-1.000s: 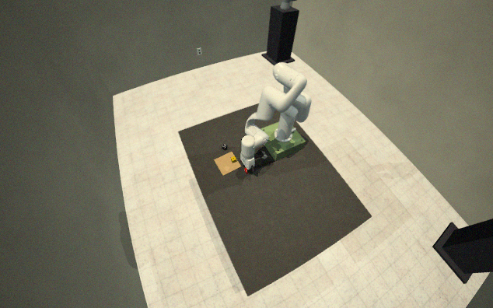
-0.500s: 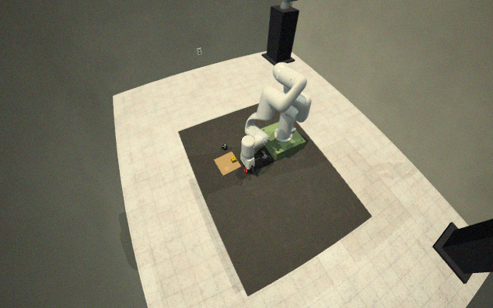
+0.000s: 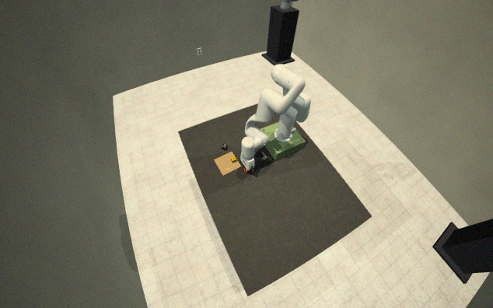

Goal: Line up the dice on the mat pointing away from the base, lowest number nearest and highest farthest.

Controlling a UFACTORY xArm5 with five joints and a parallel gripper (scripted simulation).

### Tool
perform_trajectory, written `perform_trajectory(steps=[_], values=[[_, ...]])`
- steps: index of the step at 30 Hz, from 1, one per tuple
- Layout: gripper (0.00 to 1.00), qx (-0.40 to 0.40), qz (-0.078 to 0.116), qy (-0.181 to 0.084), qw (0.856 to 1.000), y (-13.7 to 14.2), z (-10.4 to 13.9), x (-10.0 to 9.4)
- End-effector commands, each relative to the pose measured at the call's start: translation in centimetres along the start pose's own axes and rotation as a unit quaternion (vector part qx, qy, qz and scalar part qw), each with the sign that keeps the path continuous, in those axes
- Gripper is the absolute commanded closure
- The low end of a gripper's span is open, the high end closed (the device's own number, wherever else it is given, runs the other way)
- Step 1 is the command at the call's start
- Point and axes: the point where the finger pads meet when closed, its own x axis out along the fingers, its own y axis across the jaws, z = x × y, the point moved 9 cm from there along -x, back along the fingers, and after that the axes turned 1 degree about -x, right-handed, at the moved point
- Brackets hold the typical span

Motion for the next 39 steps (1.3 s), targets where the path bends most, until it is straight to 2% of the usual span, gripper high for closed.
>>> perform_trajectory(steps=[1,13,39], values=[[0.53,0.000,0.000,-0.001,1.000,0.0,0.1,0.8],[0.53,0.000,0.000,-0.001,1.000,0.0,0.1,2.3],[0.53,0.000,0.000,-0.001,1.000,0.0,0.1,2.3]])
